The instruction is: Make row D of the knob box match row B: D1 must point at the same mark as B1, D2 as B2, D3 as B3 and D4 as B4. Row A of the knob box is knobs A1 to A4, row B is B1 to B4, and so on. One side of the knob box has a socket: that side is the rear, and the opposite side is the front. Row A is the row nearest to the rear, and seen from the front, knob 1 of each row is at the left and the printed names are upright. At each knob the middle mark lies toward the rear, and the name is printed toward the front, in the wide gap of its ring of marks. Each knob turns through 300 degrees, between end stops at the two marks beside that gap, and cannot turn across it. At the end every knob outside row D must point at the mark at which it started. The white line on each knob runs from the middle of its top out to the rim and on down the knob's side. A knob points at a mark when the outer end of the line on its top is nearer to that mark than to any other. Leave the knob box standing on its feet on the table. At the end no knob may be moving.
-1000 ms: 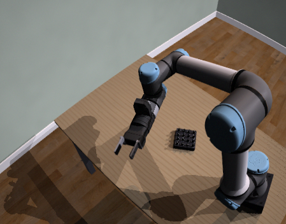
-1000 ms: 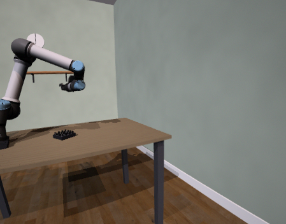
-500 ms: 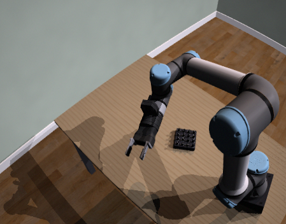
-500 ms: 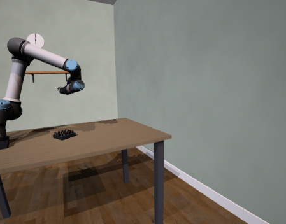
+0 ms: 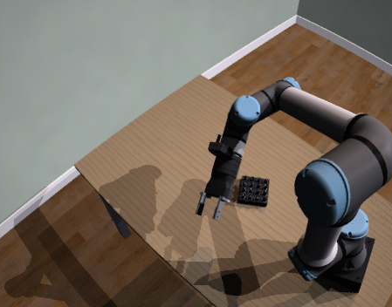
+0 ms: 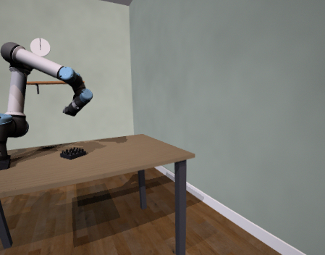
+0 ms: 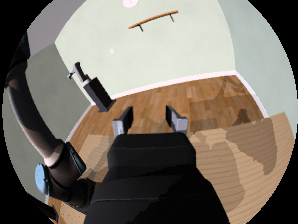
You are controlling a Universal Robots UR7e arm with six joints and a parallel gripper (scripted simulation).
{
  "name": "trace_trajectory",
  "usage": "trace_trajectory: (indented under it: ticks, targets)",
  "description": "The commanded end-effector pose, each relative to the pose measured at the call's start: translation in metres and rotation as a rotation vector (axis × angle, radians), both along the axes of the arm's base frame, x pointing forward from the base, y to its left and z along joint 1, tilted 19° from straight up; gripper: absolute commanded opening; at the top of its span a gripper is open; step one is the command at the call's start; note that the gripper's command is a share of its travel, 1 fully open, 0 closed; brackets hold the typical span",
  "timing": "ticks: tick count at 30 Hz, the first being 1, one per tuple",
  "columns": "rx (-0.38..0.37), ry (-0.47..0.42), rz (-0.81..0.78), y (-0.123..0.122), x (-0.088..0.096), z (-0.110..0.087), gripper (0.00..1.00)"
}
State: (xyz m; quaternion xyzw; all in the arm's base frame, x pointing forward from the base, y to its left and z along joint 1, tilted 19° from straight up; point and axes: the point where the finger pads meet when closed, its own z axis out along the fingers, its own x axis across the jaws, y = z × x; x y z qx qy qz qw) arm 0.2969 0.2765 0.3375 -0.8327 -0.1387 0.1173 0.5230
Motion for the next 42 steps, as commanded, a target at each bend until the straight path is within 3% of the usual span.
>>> trace_trajectory:
  ticks: [1,6,9,11,23,25,34,40,42]
  targets:
    - [-0.136,0.0,-0.077,-0.025,0.005,-0.032,1.0]
    - [-0.237,0.006,-0.153,-0.046,0.012,-0.058,1.0]
    - [-0.254,0.007,-0.167,-0.05,0.014,-0.062,1.0]
    - [-0.318,0.011,-0.225,-0.064,0.019,-0.077,1.0]
    - [-0.527,0.028,-0.459,-0.119,0.038,-0.125,1.0]
    - [-0.527,0.028,-0.459,-0.119,0.038,-0.125,1.0]
    - [-0.679,0.042,-0.69,-0.17,0.053,-0.155,1.0]
    - [-0.754,0.049,-0.835,-0.2,0.06,-0.168,1.0]
    - [-0.754,0.049,-0.835,-0.2,0.06,-0.168,1.0]
